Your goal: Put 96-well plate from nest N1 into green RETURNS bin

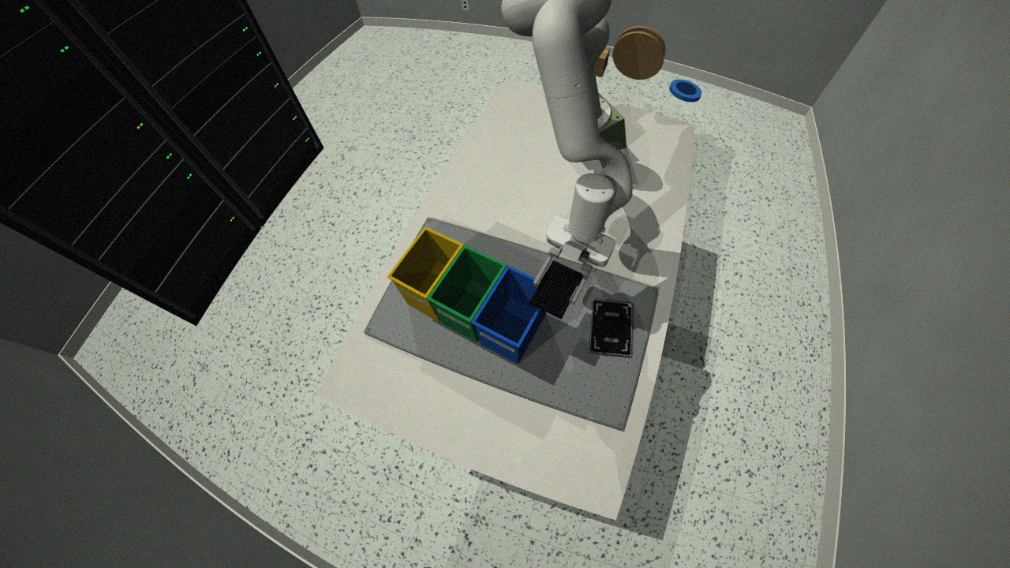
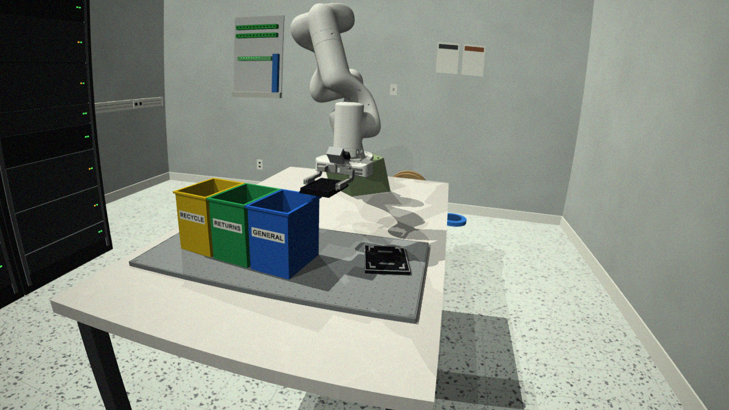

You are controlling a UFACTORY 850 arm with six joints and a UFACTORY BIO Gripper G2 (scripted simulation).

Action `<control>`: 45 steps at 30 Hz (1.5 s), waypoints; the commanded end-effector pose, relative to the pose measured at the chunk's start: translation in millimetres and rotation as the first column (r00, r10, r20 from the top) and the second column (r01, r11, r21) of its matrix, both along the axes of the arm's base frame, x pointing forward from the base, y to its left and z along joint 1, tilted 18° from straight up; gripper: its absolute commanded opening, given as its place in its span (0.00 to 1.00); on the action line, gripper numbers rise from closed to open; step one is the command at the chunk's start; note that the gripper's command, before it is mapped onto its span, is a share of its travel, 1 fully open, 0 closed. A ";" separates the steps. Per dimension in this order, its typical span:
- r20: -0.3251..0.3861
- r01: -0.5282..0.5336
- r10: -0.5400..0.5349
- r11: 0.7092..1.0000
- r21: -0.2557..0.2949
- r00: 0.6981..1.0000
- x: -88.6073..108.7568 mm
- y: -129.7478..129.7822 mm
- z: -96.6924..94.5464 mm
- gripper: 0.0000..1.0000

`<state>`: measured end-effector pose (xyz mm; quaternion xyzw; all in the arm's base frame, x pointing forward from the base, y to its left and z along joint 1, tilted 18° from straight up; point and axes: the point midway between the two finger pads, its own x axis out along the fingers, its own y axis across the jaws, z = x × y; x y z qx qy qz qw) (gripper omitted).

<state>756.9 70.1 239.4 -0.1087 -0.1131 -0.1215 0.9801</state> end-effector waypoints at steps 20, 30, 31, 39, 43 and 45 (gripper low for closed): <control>0.002 -0.001 0.001 1.000 0.001 1.000 5.6 -68.6 17.9 0.00; 0.002 -0.001 0.001 1.000 0.001 1.000 7.5 -94.5 24.2 0.00; 0.002 -0.001 0.001 1.000 0.001 1.000 7.7 -97.7 25.0 0.00; 0.002 -0.001 0.001 1.000 0.001 1.000 9.2 -117.1 29.7 0.00; 0.002 -0.001 0.001 1.000 0.000 1.000 10.1 -130.0 32.8 0.00; 0.002 -0.001 0.001 1.000 0.000 1.000 10.6 -136.5 34.4 0.00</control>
